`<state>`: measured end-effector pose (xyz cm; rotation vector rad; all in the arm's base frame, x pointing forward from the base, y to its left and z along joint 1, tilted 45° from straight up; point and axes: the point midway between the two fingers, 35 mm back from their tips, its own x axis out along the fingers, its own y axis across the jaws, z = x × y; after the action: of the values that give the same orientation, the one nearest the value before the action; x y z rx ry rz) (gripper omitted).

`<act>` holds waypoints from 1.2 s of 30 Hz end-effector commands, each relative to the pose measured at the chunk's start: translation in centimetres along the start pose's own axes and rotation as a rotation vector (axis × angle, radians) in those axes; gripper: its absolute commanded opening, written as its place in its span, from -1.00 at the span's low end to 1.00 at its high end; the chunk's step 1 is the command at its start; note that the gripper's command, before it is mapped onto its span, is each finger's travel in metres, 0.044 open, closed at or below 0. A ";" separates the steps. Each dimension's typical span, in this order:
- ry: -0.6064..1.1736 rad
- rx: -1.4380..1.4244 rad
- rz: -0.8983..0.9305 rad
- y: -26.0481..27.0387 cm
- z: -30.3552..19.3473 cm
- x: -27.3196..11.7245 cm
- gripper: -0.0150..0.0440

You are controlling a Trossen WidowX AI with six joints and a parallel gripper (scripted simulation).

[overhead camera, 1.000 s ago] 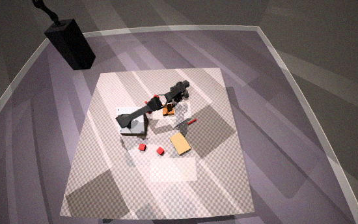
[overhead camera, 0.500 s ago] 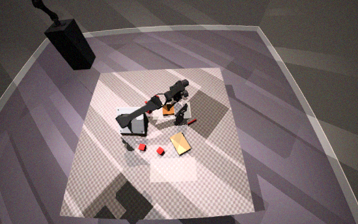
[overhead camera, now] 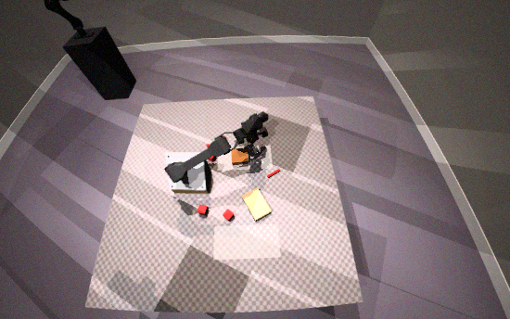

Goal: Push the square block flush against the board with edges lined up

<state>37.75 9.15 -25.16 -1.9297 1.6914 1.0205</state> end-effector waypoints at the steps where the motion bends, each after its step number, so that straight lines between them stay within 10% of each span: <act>1: -0.004 0.005 0.000 -0.1 -0.1 -0.1 -0.49; 30: 0.011 0.009 0.025 0.0 -4.5 0.0 -0.49; 36: 0.009 0.009 0.025 -0.2 -4.0 -5.6 -0.49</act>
<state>38.49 7.74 -20.52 -1.9033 1.7605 1.0253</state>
